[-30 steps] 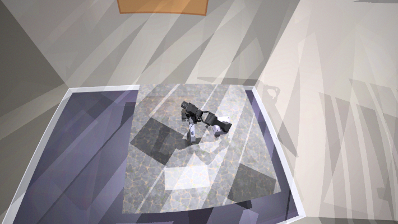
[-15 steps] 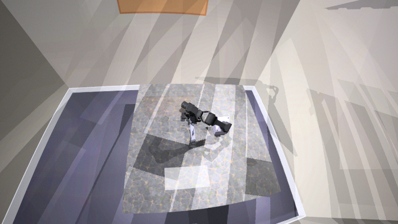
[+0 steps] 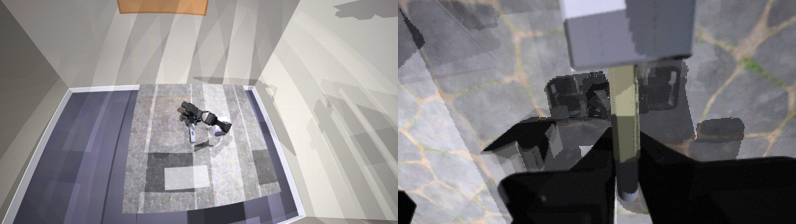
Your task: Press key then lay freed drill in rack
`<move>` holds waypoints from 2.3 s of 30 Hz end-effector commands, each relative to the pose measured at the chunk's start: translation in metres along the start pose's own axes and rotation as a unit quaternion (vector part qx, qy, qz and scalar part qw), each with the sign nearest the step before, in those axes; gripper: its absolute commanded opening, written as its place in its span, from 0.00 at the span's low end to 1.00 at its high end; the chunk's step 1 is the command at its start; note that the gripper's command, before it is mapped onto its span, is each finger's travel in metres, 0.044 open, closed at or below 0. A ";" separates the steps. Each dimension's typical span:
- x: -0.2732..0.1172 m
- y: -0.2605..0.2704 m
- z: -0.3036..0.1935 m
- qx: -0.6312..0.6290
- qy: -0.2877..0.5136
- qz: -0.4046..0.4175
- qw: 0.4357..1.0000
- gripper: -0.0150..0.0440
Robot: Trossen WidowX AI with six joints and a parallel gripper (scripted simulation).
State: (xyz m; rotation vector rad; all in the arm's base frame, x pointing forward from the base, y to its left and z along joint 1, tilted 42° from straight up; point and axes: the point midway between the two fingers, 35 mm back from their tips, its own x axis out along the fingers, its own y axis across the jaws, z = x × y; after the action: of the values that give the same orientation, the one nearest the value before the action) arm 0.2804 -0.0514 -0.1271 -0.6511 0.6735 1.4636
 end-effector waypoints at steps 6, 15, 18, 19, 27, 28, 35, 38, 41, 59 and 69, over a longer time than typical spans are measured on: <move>-0.002 0.000 0.000 -0.001 0.001 -0.002 1.000 0.25; -0.002 0.000 0.000 -0.001 0.001 -0.002 1.000 0.25; 0.000 0.000 -0.003 0.000 0.001 -0.001 1.000 0.25; 0.000 0.000 -0.004 -0.001 0.001 -0.001 1.000 0.25; -0.001 0.000 -0.010 -0.001 0.001 -0.002 1.000 0.25; -0.001 0.000 -0.011 -0.001 0.001 -0.002 1.000 0.25; -0.002 0.000 -0.020 -0.001 0.001 -0.002 1.000 0.25; -0.002 0.000 -0.025 -0.001 0.002 -0.002 1.000 0.25; -0.003 0.000 -0.030 -0.001 0.002 -0.002 1.000 0.25; -0.004 0.000 -0.054 -0.001 0.003 -0.002 1.000 0.25; -0.005 0.000 -0.067 -0.001 0.004 -0.002 1.000 0.25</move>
State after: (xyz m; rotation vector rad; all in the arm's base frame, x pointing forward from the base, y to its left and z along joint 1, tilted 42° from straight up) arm 0.2803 -0.0987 -0.1636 -0.6601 0.6722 1.4622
